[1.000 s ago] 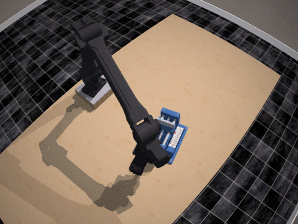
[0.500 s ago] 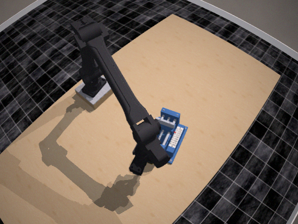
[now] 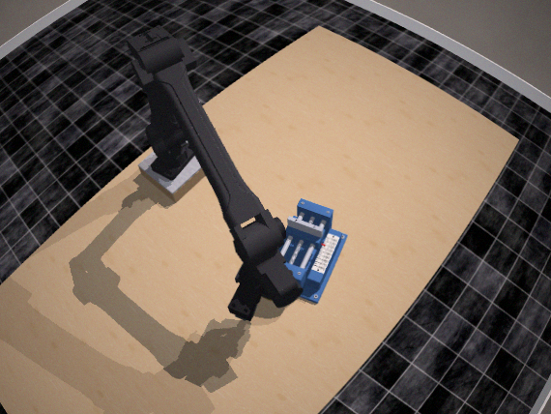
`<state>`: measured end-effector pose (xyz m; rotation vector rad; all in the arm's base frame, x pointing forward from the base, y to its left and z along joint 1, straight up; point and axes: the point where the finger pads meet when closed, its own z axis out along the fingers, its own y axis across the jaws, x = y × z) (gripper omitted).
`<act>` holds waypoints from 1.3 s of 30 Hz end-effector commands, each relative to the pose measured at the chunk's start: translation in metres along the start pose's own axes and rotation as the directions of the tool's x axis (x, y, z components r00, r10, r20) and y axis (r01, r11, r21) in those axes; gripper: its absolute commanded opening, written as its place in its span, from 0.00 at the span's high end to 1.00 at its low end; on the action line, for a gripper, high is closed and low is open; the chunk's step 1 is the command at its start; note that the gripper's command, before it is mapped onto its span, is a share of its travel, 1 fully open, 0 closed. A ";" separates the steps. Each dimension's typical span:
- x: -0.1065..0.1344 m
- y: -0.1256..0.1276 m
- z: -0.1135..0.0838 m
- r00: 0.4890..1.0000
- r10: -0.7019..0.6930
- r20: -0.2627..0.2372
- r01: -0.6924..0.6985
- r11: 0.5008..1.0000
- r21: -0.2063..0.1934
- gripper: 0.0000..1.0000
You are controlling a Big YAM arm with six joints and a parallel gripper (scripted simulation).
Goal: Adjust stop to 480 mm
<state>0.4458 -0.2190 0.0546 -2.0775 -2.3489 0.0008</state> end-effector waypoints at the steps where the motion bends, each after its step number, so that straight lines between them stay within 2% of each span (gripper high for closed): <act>1: -0.005 -0.009 -0.027 1.000 0.000 0.024 0.001 1.000 -0.026 0.94; 5: -0.008 -0.009 -0.020 0.999 0.000 0.035 0.001 0.999 -0.042 0.94; 12: -0.006 -0.019 -0.009 1.000 0.000 0.025 0.001 1.000 -0.024 0.94; 20: -0.007 -0.019 -0.007 1.000 0.000 0.030 0.001 0.999 -0.032 0.94; 25: -0.008 -0.020 0.011 1.000 0.000 0.023 0.001 1.000 -0.022 0.94; 28: -0.008 -0.020 0.013 1.000 0.000 0.022 0.001 1.000 -0.019 0.94; 29: -0.006 -0.024 0.014 1.000 0.000 0.011 0.000 1.000 -0.003 0.94; 39: -0.008 -0.022 0.023 1.000 0.000 0.016 0.001 1.000 -0.011 0.94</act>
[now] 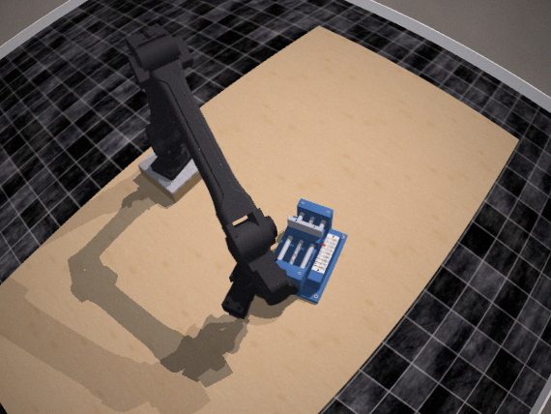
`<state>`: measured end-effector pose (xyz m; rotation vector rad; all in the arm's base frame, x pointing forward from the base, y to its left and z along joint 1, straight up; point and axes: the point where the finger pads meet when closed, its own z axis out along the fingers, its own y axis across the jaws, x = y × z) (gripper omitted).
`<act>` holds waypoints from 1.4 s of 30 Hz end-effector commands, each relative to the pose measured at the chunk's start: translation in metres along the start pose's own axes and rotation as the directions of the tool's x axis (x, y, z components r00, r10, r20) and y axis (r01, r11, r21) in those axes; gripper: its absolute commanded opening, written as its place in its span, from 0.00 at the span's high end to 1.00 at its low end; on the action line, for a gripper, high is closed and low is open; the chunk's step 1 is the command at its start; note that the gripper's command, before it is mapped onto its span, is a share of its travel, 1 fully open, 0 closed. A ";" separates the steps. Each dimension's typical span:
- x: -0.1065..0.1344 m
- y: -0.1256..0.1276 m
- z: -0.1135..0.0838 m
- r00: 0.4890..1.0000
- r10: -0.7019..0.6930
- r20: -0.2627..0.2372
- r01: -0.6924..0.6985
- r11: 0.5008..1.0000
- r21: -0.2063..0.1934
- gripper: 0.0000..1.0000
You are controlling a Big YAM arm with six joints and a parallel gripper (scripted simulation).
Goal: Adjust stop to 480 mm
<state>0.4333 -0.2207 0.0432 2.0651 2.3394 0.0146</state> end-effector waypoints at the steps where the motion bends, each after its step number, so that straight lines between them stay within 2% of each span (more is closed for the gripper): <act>1: -0.007 -0.010 0.012 1.000 0.001 0.002 -0.001 1.000 0.015 0.94; 28: -0.006 -0.010 0.028 1.000 0.000 0.001 0.000 1.000 0.017 0.94; 36: 0.001 0.002 0.038 1.000 0.003 0.002 -0.003 1.000 0.014 0.94; 38: -0.003 0.010 0.037 1.000 0.002 0.011 -0.002 1.000 0.001 0.94; 42: -0.008 0.008 0.036 1.000 0.005 0.007 -0.005 1.000 0.006 0.94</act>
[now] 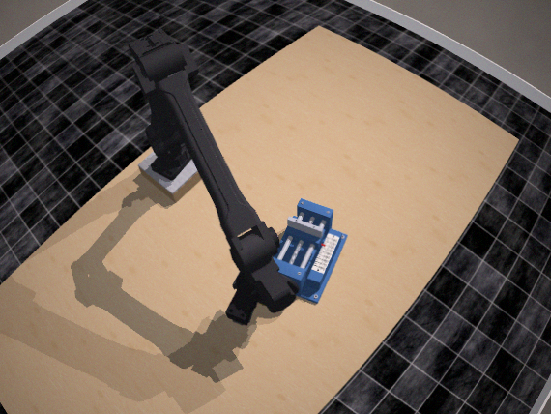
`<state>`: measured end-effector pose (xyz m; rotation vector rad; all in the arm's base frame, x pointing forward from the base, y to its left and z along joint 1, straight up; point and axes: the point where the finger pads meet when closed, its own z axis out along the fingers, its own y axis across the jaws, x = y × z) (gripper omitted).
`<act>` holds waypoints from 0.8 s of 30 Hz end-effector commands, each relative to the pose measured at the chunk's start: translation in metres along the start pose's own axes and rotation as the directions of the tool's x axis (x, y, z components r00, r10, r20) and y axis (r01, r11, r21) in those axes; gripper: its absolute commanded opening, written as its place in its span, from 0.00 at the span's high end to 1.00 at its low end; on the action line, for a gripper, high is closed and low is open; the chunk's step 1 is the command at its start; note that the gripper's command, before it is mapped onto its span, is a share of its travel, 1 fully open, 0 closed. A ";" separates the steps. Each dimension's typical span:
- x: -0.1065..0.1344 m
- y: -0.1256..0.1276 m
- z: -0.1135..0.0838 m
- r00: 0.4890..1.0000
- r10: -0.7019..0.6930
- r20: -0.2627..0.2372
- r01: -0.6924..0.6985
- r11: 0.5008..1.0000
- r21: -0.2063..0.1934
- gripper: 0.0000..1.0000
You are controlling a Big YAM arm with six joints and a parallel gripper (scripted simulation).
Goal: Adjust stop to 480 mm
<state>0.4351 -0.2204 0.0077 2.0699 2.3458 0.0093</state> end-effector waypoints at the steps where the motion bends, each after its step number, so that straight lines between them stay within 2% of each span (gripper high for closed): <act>1: -0.008 0.007 0.000 1.000 0.006 0.012 -0.006 1.000 -0.003 0.94; 4: -0.010 0.010 -0.001 1.000 0.006 0.015 -0.006 1.000 -0.008 0.94; 6: -0.013 0.022 -0.007 1.000 0.005 0.028 -0.004 1.000 -0.027 0.94; 9: -0.011 0.031 -0.004 0.999 0.002 0.032 -0.001 0.999 -0.037 0.94; 24: -0.008 0.040 0.003 1.000 0.002 0.021 -0.001 1.000 -0.023 0.94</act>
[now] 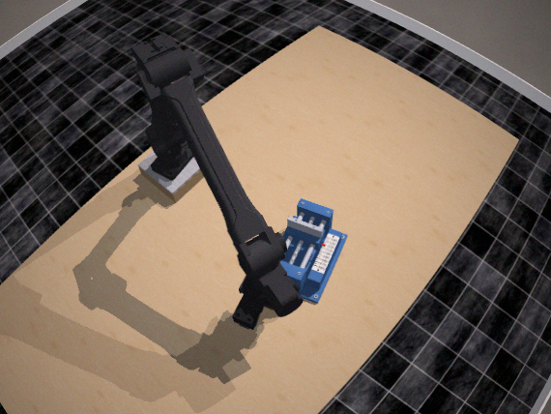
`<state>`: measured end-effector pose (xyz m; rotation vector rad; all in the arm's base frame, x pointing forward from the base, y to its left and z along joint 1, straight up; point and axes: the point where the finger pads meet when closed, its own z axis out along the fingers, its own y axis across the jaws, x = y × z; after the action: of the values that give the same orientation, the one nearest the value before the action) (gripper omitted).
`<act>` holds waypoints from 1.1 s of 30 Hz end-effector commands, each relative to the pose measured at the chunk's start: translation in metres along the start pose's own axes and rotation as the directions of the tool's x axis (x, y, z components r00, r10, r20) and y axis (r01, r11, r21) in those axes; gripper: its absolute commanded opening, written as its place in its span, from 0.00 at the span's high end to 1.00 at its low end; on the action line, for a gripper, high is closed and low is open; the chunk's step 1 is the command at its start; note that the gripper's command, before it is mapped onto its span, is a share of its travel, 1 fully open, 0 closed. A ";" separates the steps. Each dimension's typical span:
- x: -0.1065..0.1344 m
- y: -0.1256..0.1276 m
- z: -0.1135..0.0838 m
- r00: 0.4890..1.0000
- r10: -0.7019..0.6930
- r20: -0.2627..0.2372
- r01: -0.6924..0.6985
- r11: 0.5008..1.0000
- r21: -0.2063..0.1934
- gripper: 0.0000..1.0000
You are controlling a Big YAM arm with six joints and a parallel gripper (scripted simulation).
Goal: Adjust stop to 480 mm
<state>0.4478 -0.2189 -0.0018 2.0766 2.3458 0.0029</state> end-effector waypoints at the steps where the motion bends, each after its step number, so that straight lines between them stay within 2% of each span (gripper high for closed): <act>1: -0.008 0.029 -0.007 1.000 -0.002 0.021 0.002 1.000 -0.028 0.94; 9: -0.009 0.044 -0.007 1.000 -0.001 0.027 0.002 0.999 -0.043 0.94; 17: -0.007 0.045 -0.008 1.000 -0.002 0.018 0.002 1.000 -0.030 0.94; 26: -0.009 0.060 -0.014 1.000 -0.001 0.027 0.003 0.999 -0.048 0.94; 33: -0.008 0.060 -0.015 1.000 -0.001 0.023 0.002 0.999 -0.042 0.94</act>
<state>0.4681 -0.2163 -0.0026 2.0948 2.3583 -0.0152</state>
